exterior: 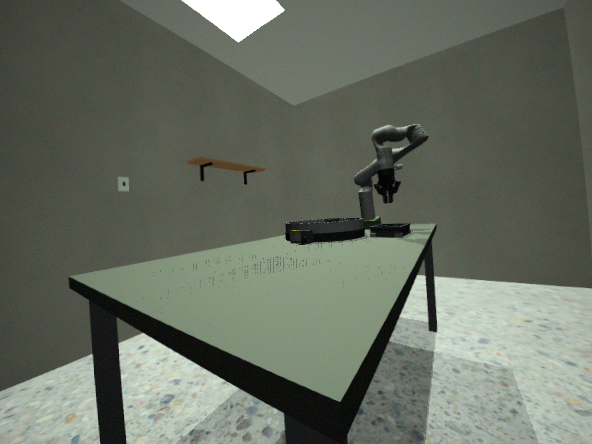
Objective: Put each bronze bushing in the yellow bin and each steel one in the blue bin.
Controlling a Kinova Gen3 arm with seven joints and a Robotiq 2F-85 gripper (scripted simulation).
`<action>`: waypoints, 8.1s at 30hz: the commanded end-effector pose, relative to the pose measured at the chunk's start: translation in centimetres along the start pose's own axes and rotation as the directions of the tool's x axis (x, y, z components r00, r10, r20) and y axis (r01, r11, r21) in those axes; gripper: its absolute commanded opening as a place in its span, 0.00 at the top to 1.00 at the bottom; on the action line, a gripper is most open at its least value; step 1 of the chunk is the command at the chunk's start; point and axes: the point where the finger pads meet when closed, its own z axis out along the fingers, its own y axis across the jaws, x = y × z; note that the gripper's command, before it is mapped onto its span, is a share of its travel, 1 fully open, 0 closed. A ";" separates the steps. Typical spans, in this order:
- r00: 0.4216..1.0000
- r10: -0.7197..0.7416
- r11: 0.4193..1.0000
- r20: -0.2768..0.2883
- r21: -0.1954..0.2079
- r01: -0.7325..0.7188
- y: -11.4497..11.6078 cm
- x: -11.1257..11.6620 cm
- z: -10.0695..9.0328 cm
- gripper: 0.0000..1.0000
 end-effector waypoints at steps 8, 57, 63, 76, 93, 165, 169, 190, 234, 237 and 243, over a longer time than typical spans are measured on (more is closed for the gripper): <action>1.000 0.000 1.000 0.001 -0.001 0.000 0.0 0.0 -0.1 0.81; 0.952 0.307 0.952 0.000 -0.002 -0.307 -11.3 0.6 0.5 0.82; 0.893 0.451 0.893 0.000 -0.002 -0.451 -16.9 1.0 0.7 0.82; 0.793 0.609 0.793 0.000 -0.002 -0.609 -23.7 1.3 1.1 0.82; 0.594 0.804 0.594 -0.001 -0.001 -0.804 -33.9 1.9 1.5 0.82; 0.462 0.887 0.462 0.000 -0.001 -0.887 -39.6 2.3 7.8 0.82; 0.462 0.887 0.462 0.000 -0.001 -0.887 -39.6 2.3 8.2 0.82; 0.462 0.887 0.462 0.000 -0.001 -0.887 -39.6 2.3 8.9 0.82; 0.464 0.886 0.464 0.000 -0.008 -0.886 -39.5 2.0 8.9 1.00; 0.464 0.886 0.464 0.000 -0.008 -0.886 -39.5 2.0 8.9 1.00; 0.464 0.886 0.464 0.000 -0.008 -0.886 -39.5 2.0 8.9 1.00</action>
